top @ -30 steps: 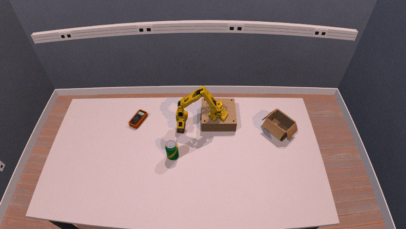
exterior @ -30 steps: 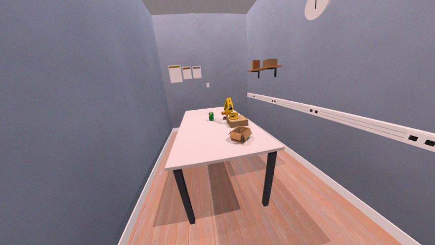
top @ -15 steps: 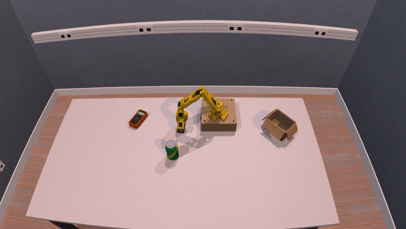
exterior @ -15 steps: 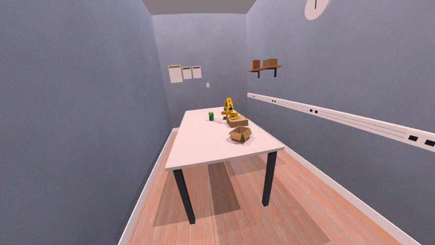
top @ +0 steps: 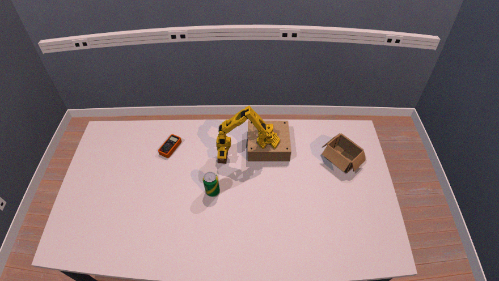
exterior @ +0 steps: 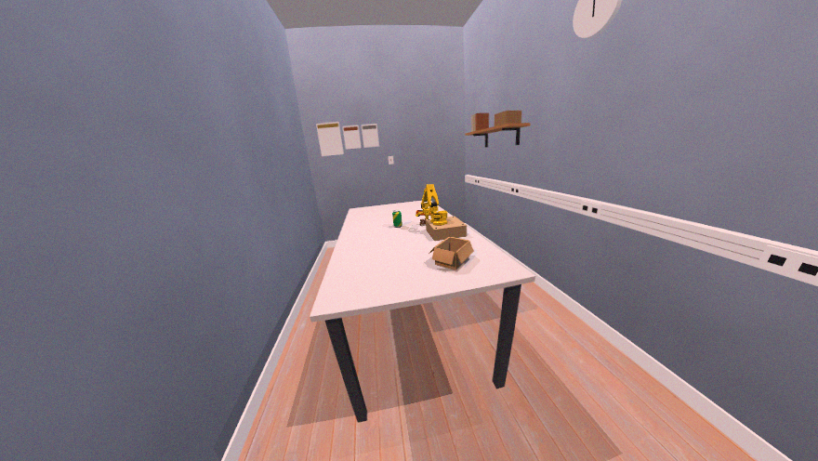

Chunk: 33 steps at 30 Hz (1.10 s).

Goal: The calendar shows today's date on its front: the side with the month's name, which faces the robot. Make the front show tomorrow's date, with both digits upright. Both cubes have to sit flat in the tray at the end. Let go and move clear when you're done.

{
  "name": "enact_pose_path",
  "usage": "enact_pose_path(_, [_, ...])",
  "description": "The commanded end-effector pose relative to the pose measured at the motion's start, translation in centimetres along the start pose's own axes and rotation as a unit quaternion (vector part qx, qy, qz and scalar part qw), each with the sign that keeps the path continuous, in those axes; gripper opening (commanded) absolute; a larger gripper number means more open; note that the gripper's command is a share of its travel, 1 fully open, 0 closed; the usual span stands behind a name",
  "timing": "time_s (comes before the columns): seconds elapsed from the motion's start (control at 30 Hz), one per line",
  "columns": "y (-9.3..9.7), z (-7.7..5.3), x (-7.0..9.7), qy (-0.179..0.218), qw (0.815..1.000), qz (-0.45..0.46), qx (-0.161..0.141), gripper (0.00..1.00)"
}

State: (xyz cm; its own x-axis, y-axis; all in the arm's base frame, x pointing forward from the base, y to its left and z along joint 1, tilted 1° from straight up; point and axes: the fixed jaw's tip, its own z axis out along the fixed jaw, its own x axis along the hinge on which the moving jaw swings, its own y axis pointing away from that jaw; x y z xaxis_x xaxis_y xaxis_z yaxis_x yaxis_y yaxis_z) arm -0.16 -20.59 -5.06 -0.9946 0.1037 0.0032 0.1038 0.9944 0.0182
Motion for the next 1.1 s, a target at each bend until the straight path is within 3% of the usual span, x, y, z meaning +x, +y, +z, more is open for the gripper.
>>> enact_pose_path(0.0, [0.34,0.28,0.12,0.0,1.0,-0.001,-0.007,0.04])
enact_pose_path(0.23, [0.34,0.28,0.12,0.0,1.0,-0.001,-0.007,0.16])
enact_pose_path(0.63, [0.34,0.28,0.12,0.0,1.0,-0.001,-0.007,0.19])
enact_pose_path(1.07, [0.34,0.28,0.12,0.0,1.0,-0.001,-0.007,0.3])
